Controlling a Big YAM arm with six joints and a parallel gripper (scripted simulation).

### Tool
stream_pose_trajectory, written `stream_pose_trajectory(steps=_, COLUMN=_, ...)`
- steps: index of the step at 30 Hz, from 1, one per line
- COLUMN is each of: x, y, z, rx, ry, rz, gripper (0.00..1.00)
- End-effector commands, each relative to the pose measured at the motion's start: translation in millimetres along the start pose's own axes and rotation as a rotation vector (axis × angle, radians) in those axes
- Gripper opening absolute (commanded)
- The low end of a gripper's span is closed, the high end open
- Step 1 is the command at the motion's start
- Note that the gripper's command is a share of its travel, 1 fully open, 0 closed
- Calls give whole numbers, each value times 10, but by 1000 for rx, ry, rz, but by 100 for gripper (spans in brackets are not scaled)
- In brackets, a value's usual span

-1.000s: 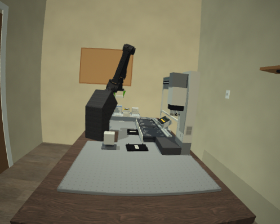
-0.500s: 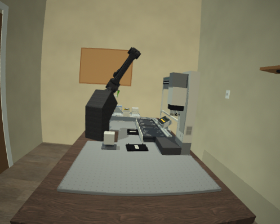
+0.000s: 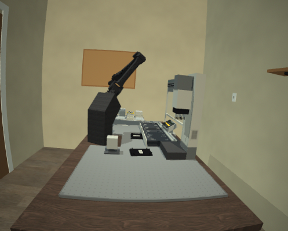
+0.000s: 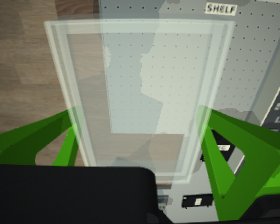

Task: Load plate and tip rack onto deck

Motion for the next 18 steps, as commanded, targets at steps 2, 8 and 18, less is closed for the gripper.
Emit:
stream_pose_trajectory(steps=2, x=378, y=-111, z=16, rx=7, ry=65, rz=-28, gripper=0)
stream_pose_trajectory(steps=8, x=621, y=-113, z=62, rx=6, ry=43, rz=-27, gripper=0)
stream_pose_trajectory(steps=18, x=1064, y=-119, z=147, rx=6, ry=43, rz=-29, gripper=0)
Point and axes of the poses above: the point where the finger pads meet when closed, its own y axis out along the fingers, its own z axis across the jaws, x = y × z, the point moved 8 cm from there along -y, back along the fingers, and after that the axes turned 13 degrees about y, right-handed, at the moved point
